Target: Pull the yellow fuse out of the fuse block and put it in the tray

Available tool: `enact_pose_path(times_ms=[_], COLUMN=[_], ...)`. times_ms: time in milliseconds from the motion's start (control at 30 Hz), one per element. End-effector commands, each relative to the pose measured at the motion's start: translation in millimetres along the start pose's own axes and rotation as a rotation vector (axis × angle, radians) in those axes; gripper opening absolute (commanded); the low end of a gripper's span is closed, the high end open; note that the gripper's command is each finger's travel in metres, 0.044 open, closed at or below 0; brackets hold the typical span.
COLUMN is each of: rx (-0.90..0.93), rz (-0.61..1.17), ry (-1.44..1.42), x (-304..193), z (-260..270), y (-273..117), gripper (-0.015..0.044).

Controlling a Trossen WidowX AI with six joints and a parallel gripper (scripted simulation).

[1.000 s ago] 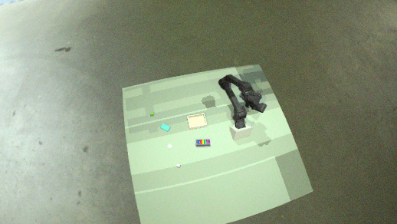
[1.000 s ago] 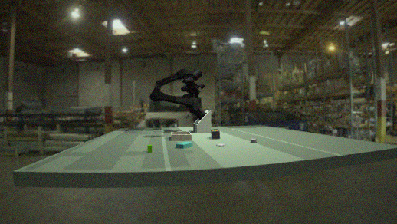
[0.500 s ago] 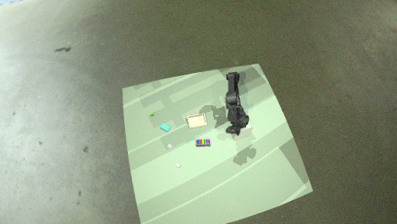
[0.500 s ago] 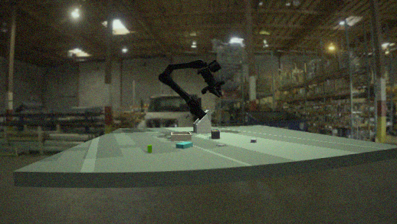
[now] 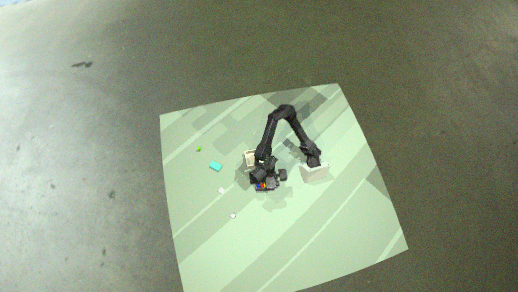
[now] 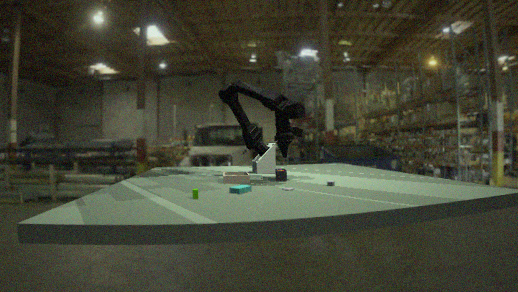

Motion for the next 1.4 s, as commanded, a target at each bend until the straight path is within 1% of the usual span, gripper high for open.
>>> enact_pose_path(times_ms=[0, 267, 1367], rx=[-0.021, -0.021, -0.022], rz=[0.063, 0.063, 0.064], ry=[0.061, 0.061, 0.061], x=[-10.2, -10.3, -15.2], z=[-13.6, -13.7, -14.5], y=[15.0, 16.6, 45.9], gripper=[0.0062, 0.0062, 0.0062])
Point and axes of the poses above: the point midway between the two fingers, 35 mm back from their tips, its own y axis out along the fingers, its own z axis across the jaws, x = y × z, the point moved 3 cm from there along -y, back along the fingers, and after that the axes turned 15 degrees about y, right-handed, at the moved point
